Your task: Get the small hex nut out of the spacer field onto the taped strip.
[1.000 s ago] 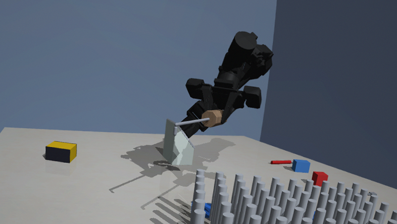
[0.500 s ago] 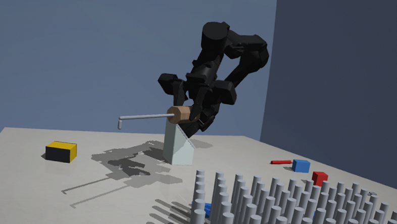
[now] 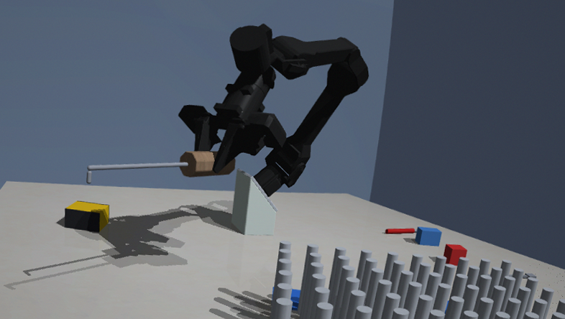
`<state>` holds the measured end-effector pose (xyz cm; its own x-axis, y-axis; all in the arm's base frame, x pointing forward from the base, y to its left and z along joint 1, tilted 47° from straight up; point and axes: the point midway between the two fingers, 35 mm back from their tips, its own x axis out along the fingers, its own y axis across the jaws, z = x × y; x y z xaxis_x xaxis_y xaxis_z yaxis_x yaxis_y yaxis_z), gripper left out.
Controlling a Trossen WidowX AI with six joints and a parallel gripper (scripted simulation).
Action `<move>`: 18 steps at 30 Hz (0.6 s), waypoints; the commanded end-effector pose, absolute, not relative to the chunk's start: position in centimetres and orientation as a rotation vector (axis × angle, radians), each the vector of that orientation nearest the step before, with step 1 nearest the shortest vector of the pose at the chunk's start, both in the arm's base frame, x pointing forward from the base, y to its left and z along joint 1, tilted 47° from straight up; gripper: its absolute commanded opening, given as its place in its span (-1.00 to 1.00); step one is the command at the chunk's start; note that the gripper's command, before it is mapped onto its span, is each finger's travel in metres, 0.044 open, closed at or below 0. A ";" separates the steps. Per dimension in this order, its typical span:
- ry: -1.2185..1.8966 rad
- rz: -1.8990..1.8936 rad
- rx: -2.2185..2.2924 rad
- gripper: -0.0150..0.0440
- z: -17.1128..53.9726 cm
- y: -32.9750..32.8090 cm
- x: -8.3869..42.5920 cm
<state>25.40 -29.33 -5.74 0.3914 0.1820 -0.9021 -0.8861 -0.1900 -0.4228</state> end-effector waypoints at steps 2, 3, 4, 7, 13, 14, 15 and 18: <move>0.701 1.106 -1.424 -0.49 -8.0 -31.1 24.4; 0.703 1.107 -1.421 -0.49 -8.5 -31.3 24.2; 0.706 1.109 -1.417 -0.49 -8.9 -31.5 23.9; 0.712 1.113 -1.407 -0.49 -10.4 -32.2 23.2; 0.715 1.115 -1.402 -0.49 -11.1 -32.5 22.9; 0.715 1.115 -1.402 -0.49 -11.1 -32.4 22.9; 0.715 1.115 -1.402 -0.49 -11.1 -32.4 22.9; 0.715 1.115 -1.402 -0.49 -11.4 -32.2 23.1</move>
<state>22.93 -32.03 -11.16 0.3628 0.1866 -0.9130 -0.9060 -0.1586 -0.3925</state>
